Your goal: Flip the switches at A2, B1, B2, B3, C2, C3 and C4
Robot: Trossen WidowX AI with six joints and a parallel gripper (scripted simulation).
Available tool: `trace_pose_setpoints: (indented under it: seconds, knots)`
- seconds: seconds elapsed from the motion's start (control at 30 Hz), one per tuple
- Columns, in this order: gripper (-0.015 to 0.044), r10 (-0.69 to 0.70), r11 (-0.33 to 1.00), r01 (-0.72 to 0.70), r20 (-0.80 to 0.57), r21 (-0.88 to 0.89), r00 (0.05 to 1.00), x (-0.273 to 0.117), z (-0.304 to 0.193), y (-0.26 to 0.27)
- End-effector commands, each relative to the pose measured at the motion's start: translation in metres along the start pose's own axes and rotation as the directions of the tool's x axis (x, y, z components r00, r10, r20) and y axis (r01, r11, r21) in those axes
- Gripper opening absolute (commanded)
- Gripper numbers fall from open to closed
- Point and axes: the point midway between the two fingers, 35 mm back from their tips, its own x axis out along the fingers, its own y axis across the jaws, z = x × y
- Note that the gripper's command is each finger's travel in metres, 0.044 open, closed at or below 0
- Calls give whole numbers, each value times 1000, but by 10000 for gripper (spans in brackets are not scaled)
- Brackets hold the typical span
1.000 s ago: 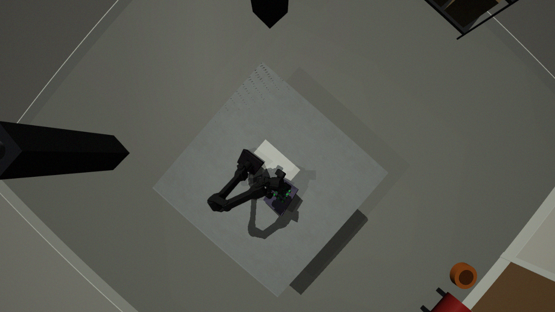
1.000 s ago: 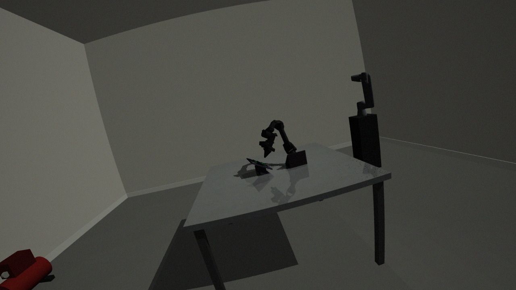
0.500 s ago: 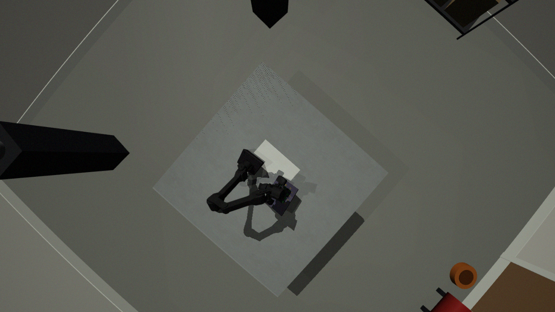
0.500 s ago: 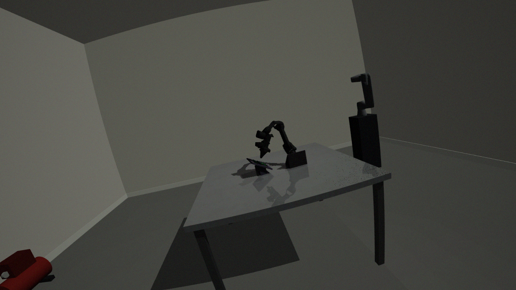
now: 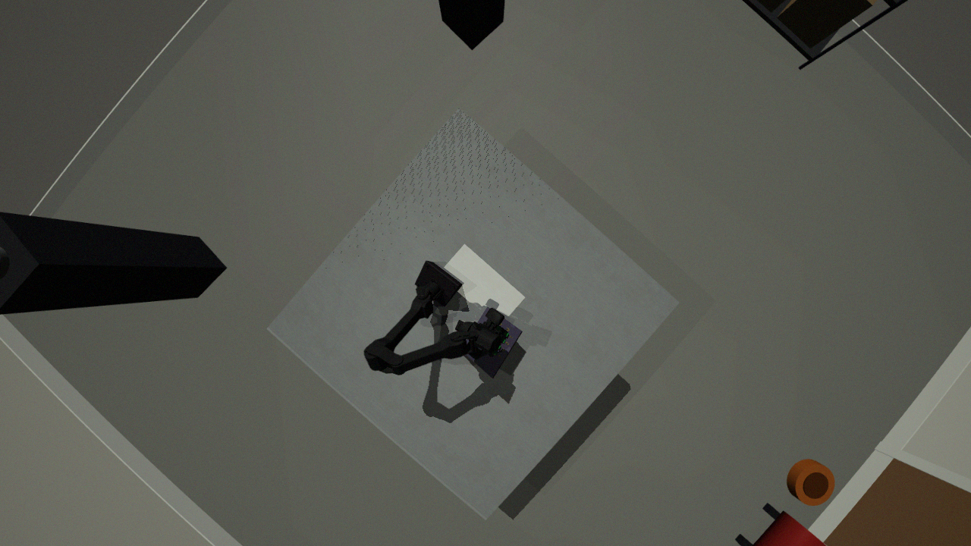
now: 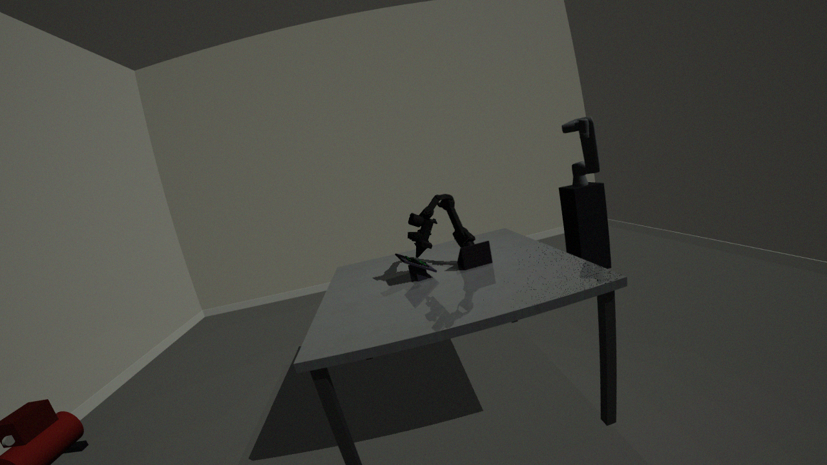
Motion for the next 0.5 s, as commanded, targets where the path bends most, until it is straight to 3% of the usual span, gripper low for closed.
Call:
trace_pose_setpoints:
  seconds: [0.0,0.47]
  knots:
    - [0,4,1000,-4,-9,-7,1000,7,-2,1]
    - [0,4,1000,-4,-8,-7,1000,13,-2,1]
